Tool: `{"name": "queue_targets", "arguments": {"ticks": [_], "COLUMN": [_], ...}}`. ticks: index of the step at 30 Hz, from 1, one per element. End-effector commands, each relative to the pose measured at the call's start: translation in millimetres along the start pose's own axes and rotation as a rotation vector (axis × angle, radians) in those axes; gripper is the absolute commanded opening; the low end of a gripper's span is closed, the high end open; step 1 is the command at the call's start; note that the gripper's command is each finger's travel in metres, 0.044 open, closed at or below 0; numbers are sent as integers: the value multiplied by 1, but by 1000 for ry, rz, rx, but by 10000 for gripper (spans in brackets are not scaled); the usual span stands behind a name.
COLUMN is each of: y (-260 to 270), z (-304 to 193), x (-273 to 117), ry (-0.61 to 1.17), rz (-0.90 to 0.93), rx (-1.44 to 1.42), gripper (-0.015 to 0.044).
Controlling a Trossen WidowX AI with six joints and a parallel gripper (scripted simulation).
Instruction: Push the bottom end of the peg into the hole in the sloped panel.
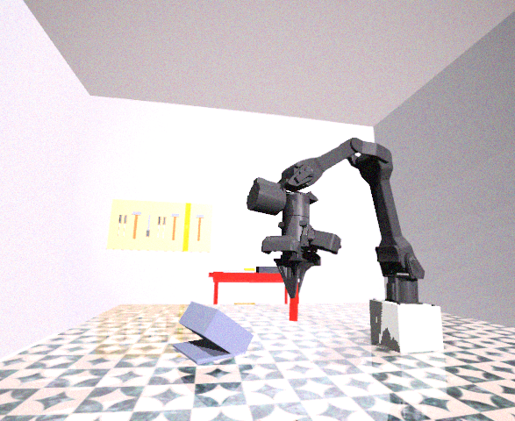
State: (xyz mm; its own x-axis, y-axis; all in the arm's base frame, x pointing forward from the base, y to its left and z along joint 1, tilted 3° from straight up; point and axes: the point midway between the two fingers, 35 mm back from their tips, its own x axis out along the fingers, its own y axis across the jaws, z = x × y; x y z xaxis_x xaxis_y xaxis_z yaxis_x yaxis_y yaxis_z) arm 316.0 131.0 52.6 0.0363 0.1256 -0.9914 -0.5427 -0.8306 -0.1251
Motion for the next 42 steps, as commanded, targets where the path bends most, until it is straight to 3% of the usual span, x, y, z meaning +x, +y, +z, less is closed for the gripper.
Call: {"name": "queue_targets", "arguments": {"ticks": [1,42], "y": [2,26], "z": [-6,-60], "x": [-3,-19], "ry": [3,39], "rz": [-24,-177], "rx": [13,164], "gripper": [0,0]}}
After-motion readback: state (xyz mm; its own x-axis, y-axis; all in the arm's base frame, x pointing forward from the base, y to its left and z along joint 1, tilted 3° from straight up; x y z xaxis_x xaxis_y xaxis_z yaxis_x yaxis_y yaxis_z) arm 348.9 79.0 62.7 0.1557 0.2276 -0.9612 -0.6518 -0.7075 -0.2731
